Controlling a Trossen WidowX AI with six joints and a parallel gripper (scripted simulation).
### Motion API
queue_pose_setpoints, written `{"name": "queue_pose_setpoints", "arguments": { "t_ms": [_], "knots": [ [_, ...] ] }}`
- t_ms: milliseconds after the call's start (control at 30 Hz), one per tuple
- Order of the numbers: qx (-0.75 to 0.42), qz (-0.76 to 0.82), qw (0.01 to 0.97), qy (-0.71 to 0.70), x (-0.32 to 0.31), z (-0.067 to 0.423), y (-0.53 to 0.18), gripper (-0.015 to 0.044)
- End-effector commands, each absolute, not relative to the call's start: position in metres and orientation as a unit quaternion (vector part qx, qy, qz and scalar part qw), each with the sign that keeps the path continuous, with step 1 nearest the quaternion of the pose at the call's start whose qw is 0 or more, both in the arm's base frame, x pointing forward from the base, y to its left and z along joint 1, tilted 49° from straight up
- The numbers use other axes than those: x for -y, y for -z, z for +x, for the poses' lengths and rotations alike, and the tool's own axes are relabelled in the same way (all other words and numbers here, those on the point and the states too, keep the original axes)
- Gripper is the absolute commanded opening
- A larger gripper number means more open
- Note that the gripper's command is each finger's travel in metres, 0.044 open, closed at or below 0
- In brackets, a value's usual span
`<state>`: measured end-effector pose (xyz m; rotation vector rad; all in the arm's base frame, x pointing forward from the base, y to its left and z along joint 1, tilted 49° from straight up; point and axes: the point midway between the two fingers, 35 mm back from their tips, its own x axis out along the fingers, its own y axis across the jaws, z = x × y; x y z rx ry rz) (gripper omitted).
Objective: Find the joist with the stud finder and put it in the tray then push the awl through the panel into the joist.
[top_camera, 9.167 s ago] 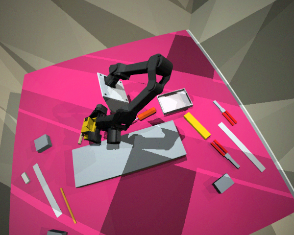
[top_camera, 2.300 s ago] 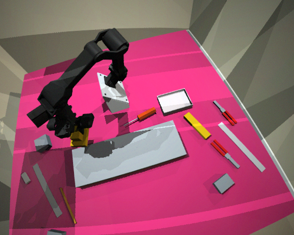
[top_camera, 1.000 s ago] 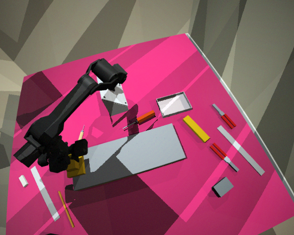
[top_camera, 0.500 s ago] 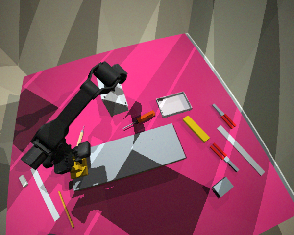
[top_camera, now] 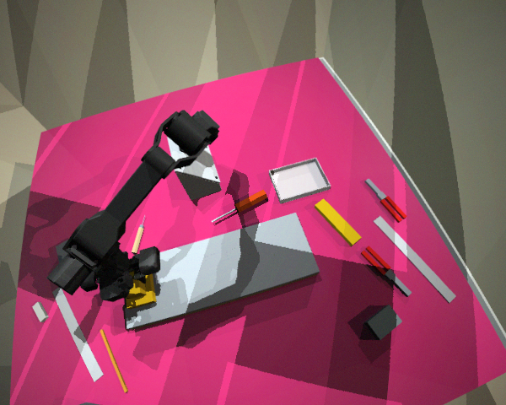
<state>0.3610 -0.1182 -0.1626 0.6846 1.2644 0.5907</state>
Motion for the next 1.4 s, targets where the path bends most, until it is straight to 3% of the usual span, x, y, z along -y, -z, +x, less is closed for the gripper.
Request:
{"name": "queue_pose_setpoints", "arguments": {
  "t_ms": [0,433,1367],
  "knots": [
    [-0.564,0.311,0.718,-0.264,0.120,0.363,0.163,0.0000],
    [-0.564,0.312,0.718,-0.264,0.103,0.361,0.175,0.0000],
    [-0.564,0.313,0.717,-0.265,0.058,0.359,0.127,0.0000]
  ]
}}
